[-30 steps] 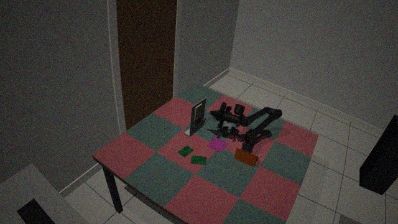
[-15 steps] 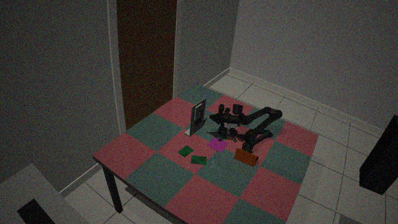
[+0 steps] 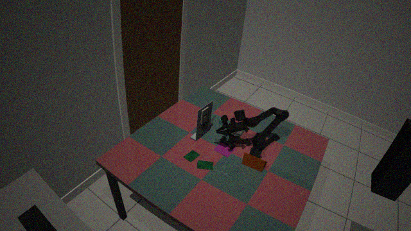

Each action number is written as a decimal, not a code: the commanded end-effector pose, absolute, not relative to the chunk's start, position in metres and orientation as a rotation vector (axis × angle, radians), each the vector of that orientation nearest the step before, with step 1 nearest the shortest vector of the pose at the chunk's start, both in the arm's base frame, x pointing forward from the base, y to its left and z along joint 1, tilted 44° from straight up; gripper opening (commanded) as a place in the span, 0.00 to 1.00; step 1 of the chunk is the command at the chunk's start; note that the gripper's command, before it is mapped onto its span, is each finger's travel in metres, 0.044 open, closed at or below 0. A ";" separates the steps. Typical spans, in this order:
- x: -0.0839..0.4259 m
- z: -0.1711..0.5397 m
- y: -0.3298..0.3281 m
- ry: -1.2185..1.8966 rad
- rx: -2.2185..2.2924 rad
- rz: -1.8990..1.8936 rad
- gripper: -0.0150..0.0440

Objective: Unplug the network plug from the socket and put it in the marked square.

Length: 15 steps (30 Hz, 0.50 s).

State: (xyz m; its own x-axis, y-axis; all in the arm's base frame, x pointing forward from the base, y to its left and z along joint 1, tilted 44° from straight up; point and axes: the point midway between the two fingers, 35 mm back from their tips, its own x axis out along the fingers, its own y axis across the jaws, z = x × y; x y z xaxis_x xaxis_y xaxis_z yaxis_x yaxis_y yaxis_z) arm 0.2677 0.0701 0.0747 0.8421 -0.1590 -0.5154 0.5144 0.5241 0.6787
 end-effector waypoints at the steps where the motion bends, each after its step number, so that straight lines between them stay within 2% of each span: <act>1: 0.263 0.066 0.066 0.430 0.941 -0.492 0.25; 15: 0.233 0.044 0.039 0.400 0.887 -0.775 0.25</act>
